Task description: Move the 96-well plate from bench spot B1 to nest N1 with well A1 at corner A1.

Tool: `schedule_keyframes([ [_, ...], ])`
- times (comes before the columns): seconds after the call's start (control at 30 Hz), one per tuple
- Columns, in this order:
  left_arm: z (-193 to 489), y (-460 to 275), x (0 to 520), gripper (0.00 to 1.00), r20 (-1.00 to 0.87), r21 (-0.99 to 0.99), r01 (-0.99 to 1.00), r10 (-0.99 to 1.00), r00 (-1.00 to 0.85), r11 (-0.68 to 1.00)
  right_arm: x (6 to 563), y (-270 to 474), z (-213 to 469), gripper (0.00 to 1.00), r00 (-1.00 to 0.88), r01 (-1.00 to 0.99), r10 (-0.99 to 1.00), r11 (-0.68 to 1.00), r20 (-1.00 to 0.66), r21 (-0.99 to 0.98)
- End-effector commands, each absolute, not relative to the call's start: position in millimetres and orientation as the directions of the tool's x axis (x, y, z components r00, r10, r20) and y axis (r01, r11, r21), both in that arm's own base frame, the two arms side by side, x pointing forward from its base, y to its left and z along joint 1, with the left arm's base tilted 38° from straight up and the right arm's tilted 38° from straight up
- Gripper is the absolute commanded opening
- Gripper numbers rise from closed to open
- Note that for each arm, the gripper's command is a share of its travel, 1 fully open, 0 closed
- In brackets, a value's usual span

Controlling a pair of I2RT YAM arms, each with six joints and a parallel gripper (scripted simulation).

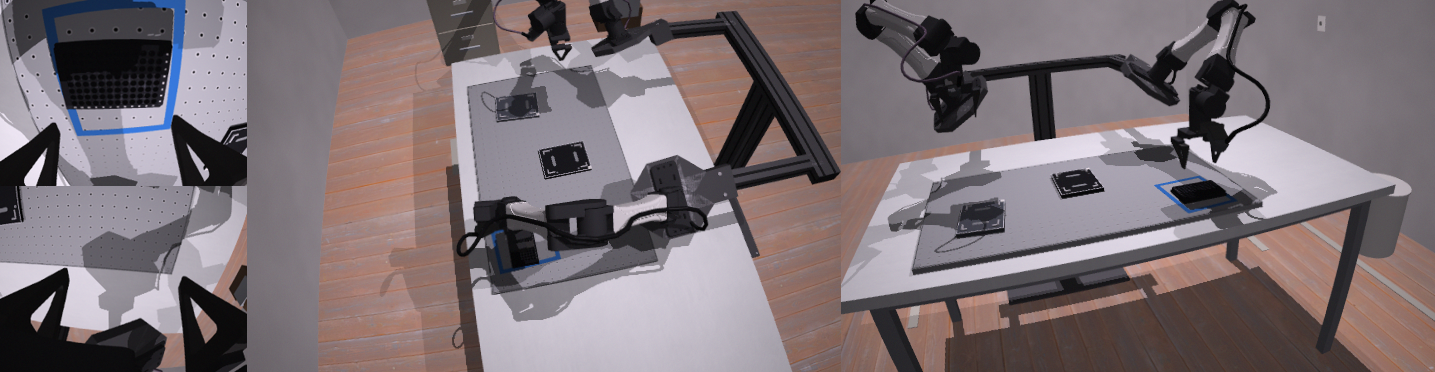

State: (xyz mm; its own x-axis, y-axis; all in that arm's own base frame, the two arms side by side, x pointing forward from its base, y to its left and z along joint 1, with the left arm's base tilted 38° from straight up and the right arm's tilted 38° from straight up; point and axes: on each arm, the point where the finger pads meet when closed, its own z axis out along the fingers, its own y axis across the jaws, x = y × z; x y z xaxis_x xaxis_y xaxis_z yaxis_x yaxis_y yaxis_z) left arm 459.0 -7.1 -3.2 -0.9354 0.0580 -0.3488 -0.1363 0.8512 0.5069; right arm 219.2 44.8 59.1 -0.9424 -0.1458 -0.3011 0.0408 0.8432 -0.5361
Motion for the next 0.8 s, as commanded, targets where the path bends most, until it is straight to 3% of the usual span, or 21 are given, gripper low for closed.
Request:
schedule_keyframes([
  [0.0, -2.3, -8.9, 460.2, 1.00, -0.428, 0.441, -0.280, -0.074, -0.901, 0.853, 218.8, 45.7, 60.6, 1.00, -0.942, 0.048, -0.139, 0.845, -0.306, -0.532],
  [0.77, -2.4, -8.7, 460.1, 1.00, -0.606, 0.103, -0.759, -0.564, -0.561, 0.643, 218.8, 45.7, 60.6, 1.00, -0.942, 0.048, -0.139, 0.845, -0.306, -0.532],
])
